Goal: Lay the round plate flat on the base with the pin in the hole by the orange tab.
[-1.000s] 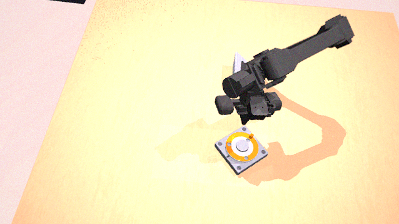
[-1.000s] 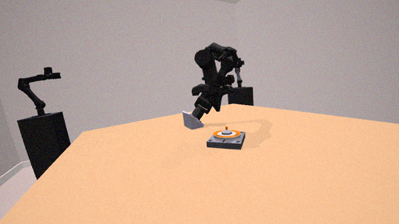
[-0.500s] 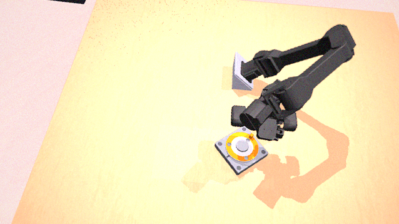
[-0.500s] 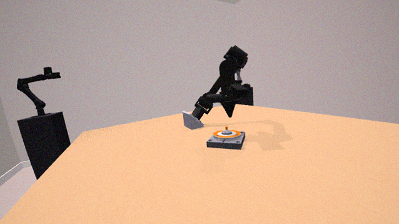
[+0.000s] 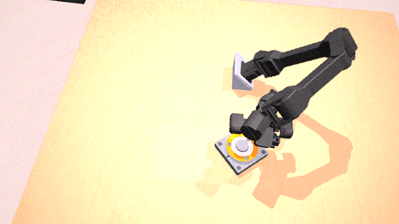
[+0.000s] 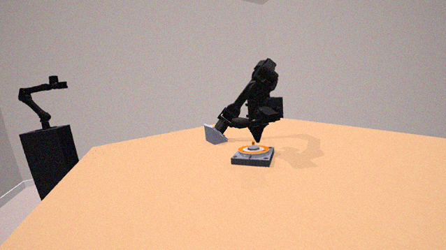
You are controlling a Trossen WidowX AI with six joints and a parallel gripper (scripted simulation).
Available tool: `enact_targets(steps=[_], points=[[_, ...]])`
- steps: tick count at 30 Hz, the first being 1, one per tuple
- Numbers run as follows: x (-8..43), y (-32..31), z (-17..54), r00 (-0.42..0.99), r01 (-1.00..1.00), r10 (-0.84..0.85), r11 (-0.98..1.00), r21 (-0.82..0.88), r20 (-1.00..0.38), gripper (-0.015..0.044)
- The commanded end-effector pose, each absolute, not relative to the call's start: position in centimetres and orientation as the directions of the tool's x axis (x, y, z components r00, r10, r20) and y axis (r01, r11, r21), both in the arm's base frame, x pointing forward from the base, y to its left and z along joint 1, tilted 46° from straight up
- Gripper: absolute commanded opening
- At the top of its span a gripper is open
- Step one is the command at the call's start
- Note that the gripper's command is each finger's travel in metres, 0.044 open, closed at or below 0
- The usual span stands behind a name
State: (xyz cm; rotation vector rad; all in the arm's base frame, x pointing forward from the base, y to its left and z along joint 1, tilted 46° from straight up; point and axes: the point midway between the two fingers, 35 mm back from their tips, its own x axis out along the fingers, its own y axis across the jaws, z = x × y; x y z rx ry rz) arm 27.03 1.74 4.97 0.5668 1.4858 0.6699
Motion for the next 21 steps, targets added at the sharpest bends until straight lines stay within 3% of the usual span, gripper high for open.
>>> enact_targets(steps=[1, 21], points=[[26.8, 1.7, 4.7, -0.029, -0.051, 0.712, 0.700, 0.713, -0.701, 0.0000], [25.1, 0.1, 3.1, -0.029, -0.050, 0.711, 0.701, 0.712, -0.702, 0.0000]])
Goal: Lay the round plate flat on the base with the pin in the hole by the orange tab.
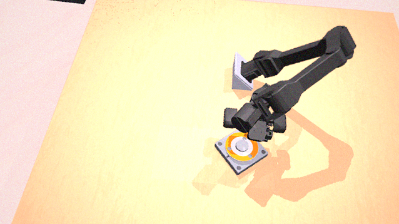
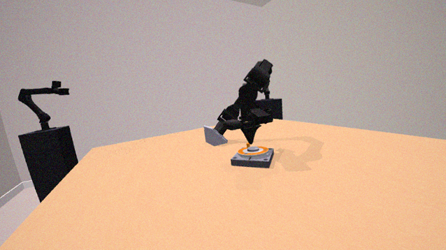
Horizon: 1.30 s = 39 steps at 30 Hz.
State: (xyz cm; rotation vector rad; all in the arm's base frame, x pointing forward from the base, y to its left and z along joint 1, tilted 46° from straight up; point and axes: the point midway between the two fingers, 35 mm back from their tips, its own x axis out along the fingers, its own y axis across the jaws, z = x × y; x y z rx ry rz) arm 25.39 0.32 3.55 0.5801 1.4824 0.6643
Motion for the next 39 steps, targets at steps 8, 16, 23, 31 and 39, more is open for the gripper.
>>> enact_targets(steps=[8, 16, 23, 31, 39], points=[[24.9, -0.5, 2.5, -0.029, -0.050, 0.711, 0.701, 0.711, -0.703, 0.0000], [24.9, -1.2, 1.9, -0.029, -0.050, 0.711, 0.701, 0.711, -0.703, 0.0000], [24.9, -1.8, 1.3, -0.029, -0.051, 0.710, 0.702, 0.711, -0.703, 0.0000], [25.3, -2.5, 0.5, -0.029, -0.051, 0.710, 0.702, 0.710, -0.704, 0.0000], [25.8, -3.3, -0.2, -0.028, -0.051, 0.709, 0.703, 0.710, -0.704, 0.0000]])
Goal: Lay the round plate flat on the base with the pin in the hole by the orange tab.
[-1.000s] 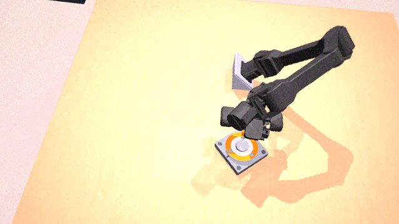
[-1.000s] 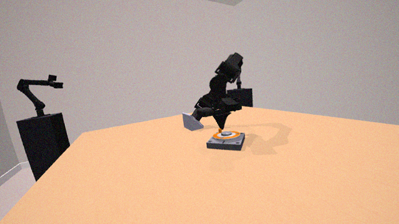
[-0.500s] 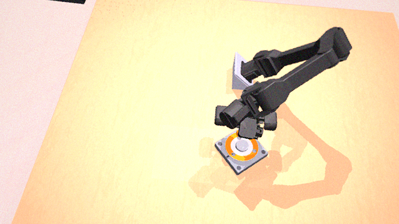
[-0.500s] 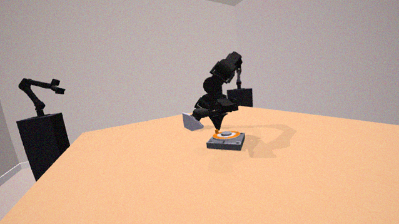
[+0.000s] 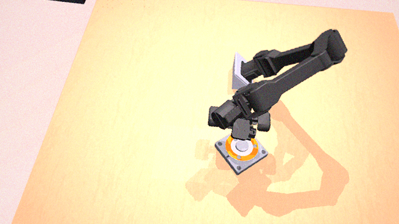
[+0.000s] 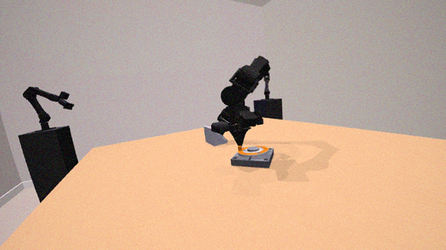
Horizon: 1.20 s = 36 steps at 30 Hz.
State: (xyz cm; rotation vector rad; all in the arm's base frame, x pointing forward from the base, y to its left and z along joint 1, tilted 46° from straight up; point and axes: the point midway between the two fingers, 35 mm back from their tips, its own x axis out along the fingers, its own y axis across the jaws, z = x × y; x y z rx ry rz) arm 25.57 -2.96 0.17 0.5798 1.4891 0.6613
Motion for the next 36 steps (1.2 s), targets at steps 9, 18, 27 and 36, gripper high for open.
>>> enact_targets(steps=[9, 18, 27, 36], points=[[26.6, -3.9, -0.8, -0.028, -0.052, 0.709, 0.703, 0.709, -0.705, 0.0000], [27.6, -4.4, -1.2, -0.027, -0.052, 0.709, 0.703, 0.709, -0.705, 0.0000], [28.5, -4.8, -1.3, -0.027, -0.053, 0.708, 0.704, 0.709, -0.705, 0.0000], [29.5, -5.0, -1.4, -0.026, -0.053, 0.708, 0.704, 0.709, -0.705, 0.0000]])
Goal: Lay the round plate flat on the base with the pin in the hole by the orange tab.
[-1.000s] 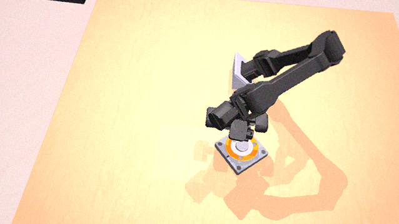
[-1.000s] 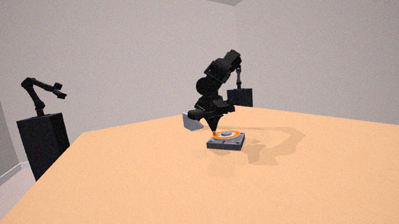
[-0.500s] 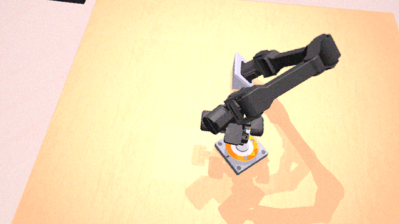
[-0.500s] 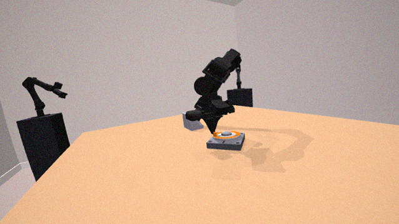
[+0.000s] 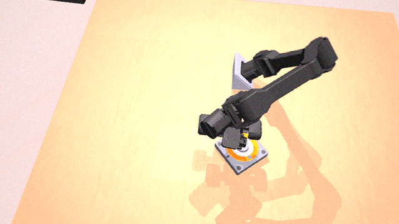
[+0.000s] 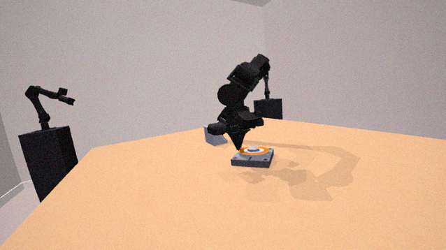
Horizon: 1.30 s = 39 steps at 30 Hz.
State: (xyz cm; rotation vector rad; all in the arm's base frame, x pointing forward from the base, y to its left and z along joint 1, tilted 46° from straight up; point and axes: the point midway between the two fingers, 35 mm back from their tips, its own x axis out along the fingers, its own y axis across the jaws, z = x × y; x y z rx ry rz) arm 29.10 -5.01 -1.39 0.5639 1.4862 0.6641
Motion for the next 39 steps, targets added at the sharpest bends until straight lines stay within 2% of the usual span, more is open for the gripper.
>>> enact_targets(steps=[1, 30, 39], points=[[29.6, -5.0, -1.4, -0.026, -0.053, 0.708, 0.704, 0.708, -0.705, 0.0000], [32.2, -4.6, -1.1, -0.025, -0.054, 0.709, 0.703, 0.709, -0.705, 0.0000], [32.3, -7.1, 1.4, -0.025, -0.054, 0.707, 0.705, 0.707, -0.706, 0.0000]])
